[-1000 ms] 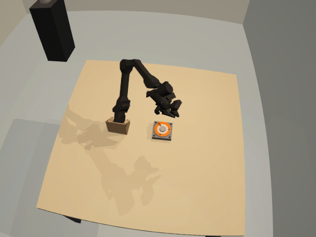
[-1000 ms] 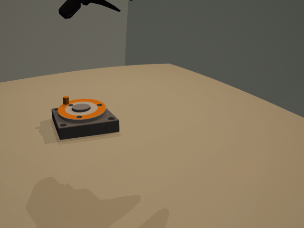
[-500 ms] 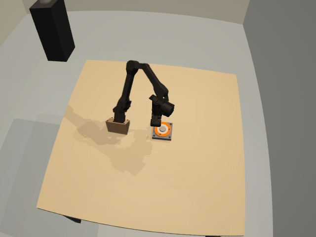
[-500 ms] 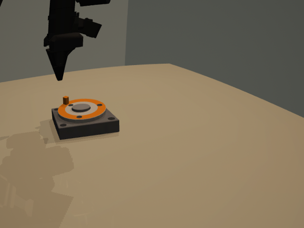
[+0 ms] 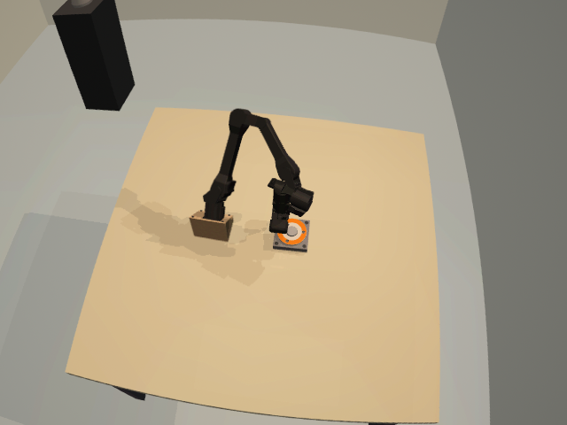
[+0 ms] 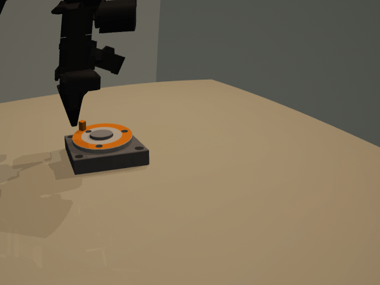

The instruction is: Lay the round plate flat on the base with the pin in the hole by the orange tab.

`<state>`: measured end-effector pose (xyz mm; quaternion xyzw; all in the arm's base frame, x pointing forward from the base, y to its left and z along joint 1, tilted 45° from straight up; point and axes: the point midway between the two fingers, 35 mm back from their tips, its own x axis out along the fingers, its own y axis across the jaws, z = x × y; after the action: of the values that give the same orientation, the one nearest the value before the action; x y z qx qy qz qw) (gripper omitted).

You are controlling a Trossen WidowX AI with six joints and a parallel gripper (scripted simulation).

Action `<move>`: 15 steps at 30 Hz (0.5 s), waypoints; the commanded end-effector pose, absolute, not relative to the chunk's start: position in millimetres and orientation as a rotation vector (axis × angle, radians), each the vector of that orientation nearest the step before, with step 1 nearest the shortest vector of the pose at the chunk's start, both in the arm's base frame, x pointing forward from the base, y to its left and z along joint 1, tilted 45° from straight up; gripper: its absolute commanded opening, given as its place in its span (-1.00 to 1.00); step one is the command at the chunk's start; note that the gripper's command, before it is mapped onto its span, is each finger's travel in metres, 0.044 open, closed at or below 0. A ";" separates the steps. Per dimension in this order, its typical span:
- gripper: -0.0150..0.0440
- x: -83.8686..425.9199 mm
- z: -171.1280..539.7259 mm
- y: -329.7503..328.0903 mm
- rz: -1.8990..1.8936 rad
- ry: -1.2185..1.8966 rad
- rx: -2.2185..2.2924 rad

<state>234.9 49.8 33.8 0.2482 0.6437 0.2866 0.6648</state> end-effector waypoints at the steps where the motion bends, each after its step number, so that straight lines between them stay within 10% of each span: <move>1: -0.49 235.4 31.4 52.8 0.645 1.451 0.568; 15: -0.49 248.9 42.8 64.2 0.646 1.450 0.568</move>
<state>244.6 62.2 39.9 0.2507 0.6445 0.2852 0.6637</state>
